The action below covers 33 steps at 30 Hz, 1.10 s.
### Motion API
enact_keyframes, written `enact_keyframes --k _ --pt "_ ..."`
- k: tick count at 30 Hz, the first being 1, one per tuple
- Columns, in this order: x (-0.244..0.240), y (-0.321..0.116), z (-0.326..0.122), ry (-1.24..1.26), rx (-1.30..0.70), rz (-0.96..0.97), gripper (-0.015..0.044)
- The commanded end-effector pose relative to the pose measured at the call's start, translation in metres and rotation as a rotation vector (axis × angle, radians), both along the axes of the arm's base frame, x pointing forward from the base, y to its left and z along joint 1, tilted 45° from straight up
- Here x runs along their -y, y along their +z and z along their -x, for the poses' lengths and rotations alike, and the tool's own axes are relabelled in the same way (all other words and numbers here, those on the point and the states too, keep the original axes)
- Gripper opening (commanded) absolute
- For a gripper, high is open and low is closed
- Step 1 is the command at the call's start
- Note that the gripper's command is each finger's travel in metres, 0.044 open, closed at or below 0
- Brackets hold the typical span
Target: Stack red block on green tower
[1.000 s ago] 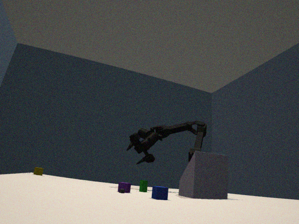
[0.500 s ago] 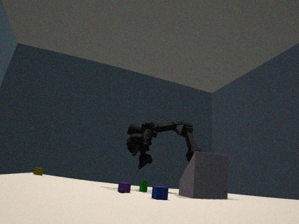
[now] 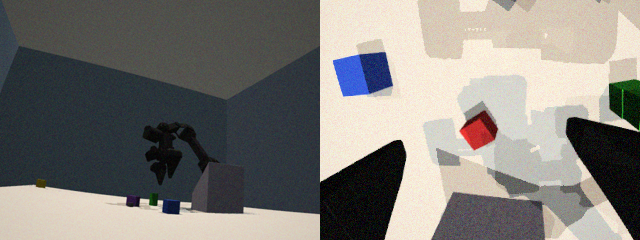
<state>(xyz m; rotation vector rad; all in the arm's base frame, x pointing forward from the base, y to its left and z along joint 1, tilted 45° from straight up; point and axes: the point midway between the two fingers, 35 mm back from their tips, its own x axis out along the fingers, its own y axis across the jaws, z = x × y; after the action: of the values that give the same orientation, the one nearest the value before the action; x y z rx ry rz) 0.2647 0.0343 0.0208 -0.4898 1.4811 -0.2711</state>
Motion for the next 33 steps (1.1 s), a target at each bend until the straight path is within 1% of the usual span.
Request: enact_keyframes --k 1,7,19,27,33 --pt "-0.007 -0.021 0.018 0.181 -0.15 0.145 0.044" --pt "-0.012 -0.037 0.035 0.39 -0.304 0.311 0.044" --pt "-0.012 -0.038 0.036 0.396 -0.309 0.316 0.044" --pt "0.018 -0.066 0.037 0.396 -0.309 0.318 0.044" --pt "0.018 -0.067 0.036 0.396 -0.309 0.318 0.044"
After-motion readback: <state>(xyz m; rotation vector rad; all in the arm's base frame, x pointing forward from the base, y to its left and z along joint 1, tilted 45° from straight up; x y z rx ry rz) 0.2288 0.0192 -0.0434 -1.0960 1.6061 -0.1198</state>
